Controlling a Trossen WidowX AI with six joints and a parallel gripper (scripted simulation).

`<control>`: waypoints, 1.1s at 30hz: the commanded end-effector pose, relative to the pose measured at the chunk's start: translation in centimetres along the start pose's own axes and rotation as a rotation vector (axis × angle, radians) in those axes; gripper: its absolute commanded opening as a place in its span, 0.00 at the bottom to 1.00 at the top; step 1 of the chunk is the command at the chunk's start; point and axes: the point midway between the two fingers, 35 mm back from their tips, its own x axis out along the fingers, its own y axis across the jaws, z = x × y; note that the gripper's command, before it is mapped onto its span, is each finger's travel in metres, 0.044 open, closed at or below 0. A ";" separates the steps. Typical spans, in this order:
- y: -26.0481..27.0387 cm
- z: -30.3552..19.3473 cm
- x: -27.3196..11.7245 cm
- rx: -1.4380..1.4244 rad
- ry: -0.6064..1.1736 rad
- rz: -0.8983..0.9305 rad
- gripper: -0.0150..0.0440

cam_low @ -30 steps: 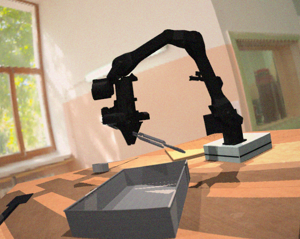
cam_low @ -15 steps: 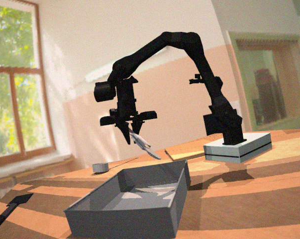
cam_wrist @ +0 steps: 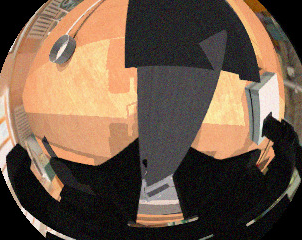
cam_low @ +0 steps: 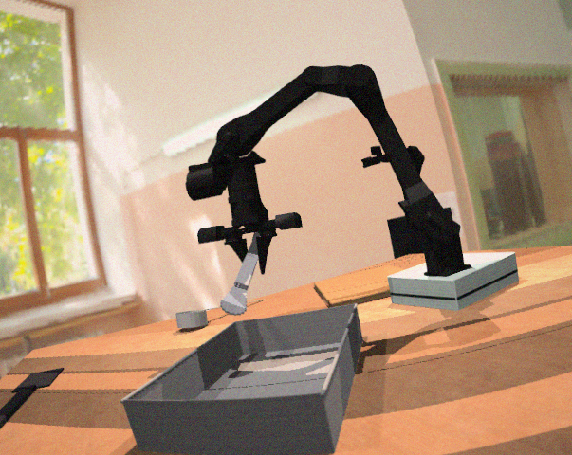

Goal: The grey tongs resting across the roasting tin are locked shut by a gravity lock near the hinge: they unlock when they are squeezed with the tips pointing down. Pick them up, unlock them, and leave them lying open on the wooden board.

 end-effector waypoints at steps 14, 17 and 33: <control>-0.5 4.2 0.7 0.734 -0.026 -0.033 0.00; -0.6 4.8 0.8 0.829 -0.031 -0.036 0.00; -1.2 8.0 0.7 0.740 -0.032 -0.037 0.00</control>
